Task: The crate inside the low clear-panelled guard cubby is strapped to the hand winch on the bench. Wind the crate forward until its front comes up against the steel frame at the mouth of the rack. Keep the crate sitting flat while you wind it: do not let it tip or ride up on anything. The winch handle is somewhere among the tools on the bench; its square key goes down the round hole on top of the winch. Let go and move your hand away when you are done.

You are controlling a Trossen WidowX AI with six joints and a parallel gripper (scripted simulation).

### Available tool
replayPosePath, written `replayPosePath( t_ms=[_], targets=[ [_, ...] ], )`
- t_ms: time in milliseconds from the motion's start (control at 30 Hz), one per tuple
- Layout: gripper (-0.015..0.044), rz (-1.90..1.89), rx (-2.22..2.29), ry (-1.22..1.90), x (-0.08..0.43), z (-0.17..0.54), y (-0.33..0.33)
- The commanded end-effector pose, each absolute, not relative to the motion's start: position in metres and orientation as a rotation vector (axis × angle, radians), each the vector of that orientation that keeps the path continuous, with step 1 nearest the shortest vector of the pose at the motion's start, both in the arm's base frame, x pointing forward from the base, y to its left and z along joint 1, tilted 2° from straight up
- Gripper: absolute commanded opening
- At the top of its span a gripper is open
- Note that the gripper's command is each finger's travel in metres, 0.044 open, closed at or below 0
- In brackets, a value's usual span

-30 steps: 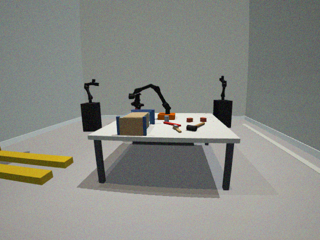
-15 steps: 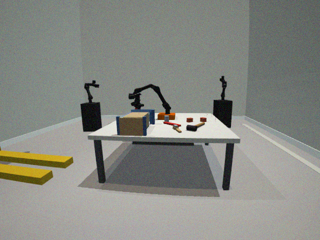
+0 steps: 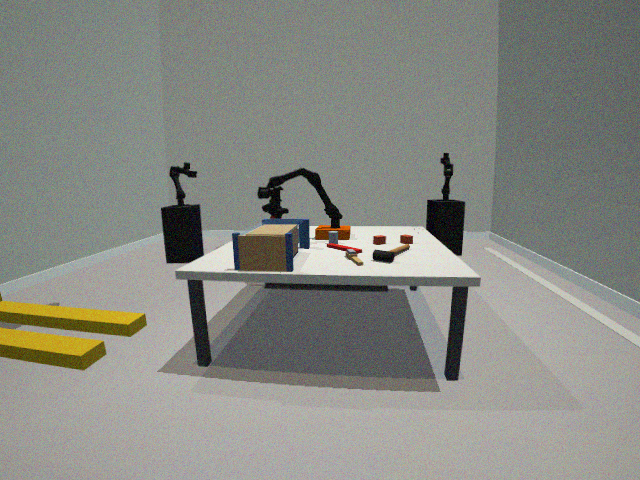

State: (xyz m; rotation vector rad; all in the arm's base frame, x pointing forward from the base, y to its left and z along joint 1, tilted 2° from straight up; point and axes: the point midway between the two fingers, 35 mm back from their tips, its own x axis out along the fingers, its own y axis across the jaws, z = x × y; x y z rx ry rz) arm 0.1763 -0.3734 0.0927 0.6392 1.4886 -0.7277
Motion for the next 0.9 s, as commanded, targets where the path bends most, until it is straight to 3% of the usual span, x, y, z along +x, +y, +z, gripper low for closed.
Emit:
replayPosePath(
  t_ms=[0,867],
  targets=[
    [0.0000,-0.664,0.638,1.469,0.203,0.091,-0.359],
    [0.0000,-0.662,0.639,1.469,0.219,0.091,-0.346]
  ],
)
